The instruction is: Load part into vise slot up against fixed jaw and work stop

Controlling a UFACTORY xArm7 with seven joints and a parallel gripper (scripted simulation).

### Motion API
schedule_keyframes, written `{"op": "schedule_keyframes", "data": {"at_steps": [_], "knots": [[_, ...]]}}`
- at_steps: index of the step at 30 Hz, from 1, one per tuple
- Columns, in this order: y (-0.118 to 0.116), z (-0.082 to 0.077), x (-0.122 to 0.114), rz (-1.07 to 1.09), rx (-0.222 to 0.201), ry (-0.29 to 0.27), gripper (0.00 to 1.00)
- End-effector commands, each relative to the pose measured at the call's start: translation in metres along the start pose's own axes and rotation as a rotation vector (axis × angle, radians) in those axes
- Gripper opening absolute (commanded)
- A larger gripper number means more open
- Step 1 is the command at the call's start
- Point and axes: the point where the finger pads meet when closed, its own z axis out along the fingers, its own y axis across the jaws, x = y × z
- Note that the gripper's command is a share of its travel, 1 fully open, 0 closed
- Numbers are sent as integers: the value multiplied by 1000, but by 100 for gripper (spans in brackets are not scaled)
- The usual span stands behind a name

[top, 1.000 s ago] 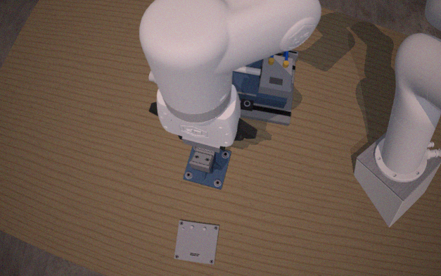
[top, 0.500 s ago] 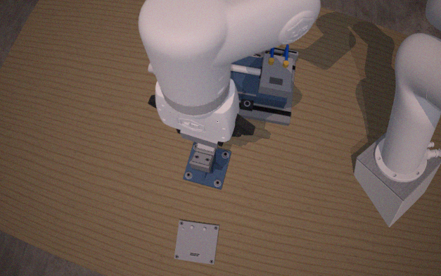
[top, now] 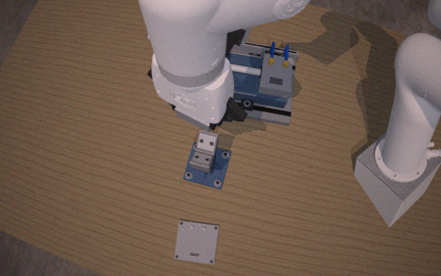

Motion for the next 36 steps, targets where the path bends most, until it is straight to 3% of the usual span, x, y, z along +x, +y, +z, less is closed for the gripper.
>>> {"op": "schedule_keyframes", "data": {"at_steps": [1,19,36], "knots": [[-13,-7,14,114,14,-6,0],[-52,-17,74,541,29,-17,0],[-77,-9,135,937,13,-13,0]]}}
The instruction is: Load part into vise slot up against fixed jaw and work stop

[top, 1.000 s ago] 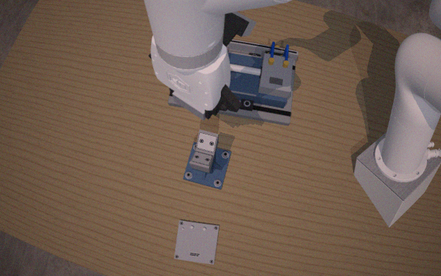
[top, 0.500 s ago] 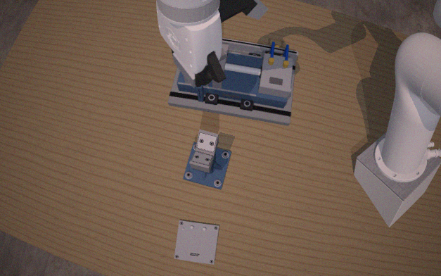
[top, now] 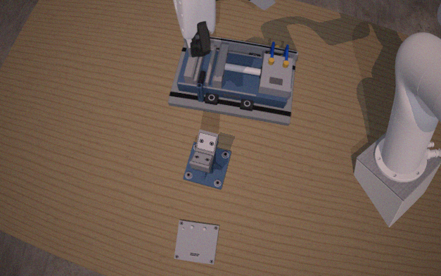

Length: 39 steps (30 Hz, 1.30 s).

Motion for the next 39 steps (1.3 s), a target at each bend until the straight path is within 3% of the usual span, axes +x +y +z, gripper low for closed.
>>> {"op": "schedule_keyframes", "data": {"at_steps": [1,20,39], "knots": [[-22,4,8,143,-2,4,0],[-58,20,29,404,-11,33,0],[-64,24,34,451,-13,40,0]]}}
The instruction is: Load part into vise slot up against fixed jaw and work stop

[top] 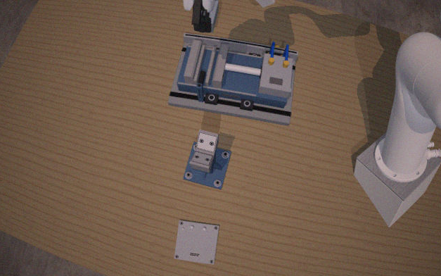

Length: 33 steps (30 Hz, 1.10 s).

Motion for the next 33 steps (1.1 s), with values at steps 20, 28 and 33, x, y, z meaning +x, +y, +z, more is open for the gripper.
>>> {"op": "schedule_keyframes", "data": {"at_steps": [20,28,33], "knots": [[0,0,-1,2,0,-4,0],[0,3,-1,2,0,-4,0],[0,7,-1,2,0,-4,0]]}}
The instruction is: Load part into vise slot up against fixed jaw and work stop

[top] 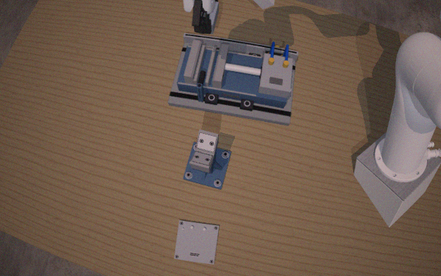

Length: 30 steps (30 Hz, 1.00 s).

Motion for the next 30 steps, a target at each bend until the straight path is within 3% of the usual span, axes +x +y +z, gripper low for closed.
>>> {"op": "schedule_keyframes", "data": {"at_steps": [1,30], "knots": [[0,4,-1,0,0,-4,0],[0,47,-2,0,0,-4,0]]}}
